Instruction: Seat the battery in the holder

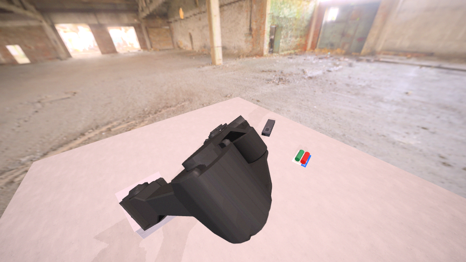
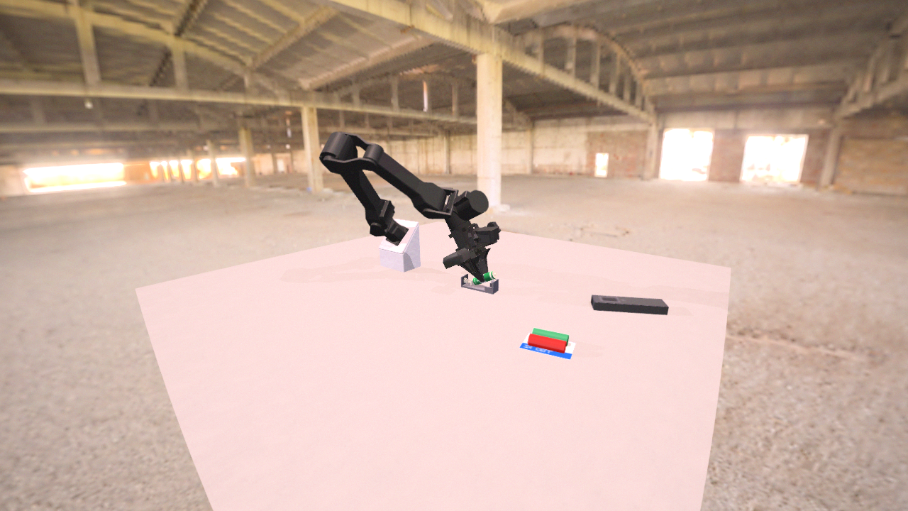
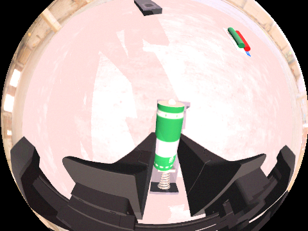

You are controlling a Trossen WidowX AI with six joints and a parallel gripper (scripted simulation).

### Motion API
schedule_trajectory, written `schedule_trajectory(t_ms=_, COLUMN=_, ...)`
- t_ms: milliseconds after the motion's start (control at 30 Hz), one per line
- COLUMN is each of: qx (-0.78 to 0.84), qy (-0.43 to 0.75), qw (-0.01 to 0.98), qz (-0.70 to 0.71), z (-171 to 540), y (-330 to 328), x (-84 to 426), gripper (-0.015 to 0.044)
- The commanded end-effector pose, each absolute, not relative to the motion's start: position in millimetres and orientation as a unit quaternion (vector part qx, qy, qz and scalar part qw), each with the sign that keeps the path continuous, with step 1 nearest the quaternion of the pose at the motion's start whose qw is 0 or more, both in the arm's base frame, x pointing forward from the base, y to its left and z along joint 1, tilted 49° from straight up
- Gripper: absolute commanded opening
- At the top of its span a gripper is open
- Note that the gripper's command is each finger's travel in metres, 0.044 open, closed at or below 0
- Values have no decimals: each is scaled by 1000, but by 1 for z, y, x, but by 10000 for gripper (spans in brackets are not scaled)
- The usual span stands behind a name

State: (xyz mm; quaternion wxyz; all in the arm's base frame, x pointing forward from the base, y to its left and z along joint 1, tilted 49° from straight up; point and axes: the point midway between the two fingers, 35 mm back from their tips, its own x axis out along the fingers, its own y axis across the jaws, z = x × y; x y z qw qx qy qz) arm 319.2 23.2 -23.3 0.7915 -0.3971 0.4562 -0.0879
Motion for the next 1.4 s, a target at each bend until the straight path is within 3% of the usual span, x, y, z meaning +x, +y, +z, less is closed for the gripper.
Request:
schedule_trajectory(t_ms=0, qx=-398, qy=445, qw=798, qz=-82, z=-21, y=22, x=319, gripper=67)
schedule_trajectory(t_ms=1367, qx=-396, qy=447, qw=799, qz=-73, z=-23, y=13, x=297, gripper=67)
